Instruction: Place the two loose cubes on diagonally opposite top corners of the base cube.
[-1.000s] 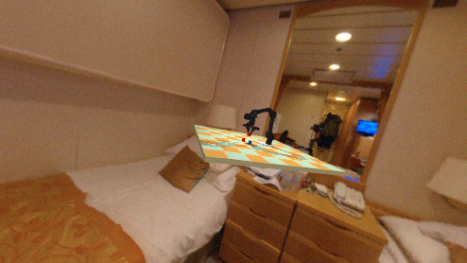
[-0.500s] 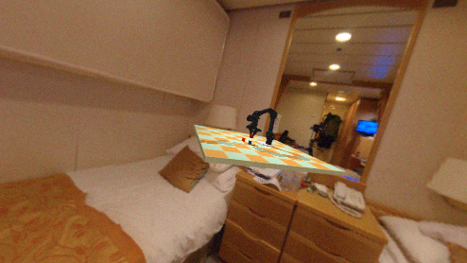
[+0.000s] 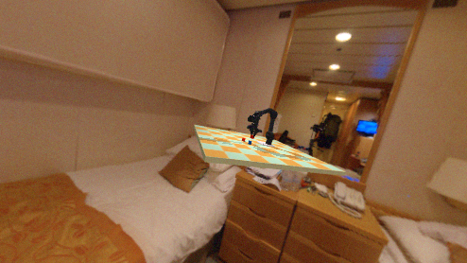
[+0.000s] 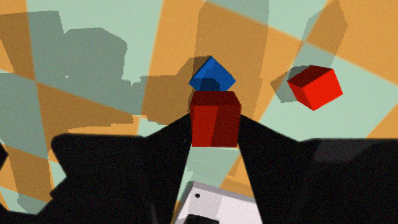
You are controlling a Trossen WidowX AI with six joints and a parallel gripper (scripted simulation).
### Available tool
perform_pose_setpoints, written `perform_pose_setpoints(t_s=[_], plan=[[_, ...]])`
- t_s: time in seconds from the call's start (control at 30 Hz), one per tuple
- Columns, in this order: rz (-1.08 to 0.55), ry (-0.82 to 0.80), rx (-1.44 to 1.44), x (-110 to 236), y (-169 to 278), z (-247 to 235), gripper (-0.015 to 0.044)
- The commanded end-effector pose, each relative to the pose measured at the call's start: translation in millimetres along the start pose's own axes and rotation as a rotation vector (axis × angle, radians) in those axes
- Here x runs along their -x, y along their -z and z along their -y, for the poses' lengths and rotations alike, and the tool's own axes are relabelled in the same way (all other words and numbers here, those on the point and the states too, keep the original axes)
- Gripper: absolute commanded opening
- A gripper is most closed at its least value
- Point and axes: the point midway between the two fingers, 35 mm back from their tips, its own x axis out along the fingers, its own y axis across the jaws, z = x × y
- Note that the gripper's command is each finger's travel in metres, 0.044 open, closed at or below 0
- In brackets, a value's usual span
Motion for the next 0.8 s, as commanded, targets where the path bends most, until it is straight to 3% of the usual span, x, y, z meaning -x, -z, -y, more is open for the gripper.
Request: perform_pose_setpoints(t_s=[0.0, 0.77], plan=[[0.0, 0.003, -0.005, -3.0, 0.3, 0.3, 0.0105], [-0.001, 0.003, -0.008, -26.6, 0.8, -0.3, 0.0105]])
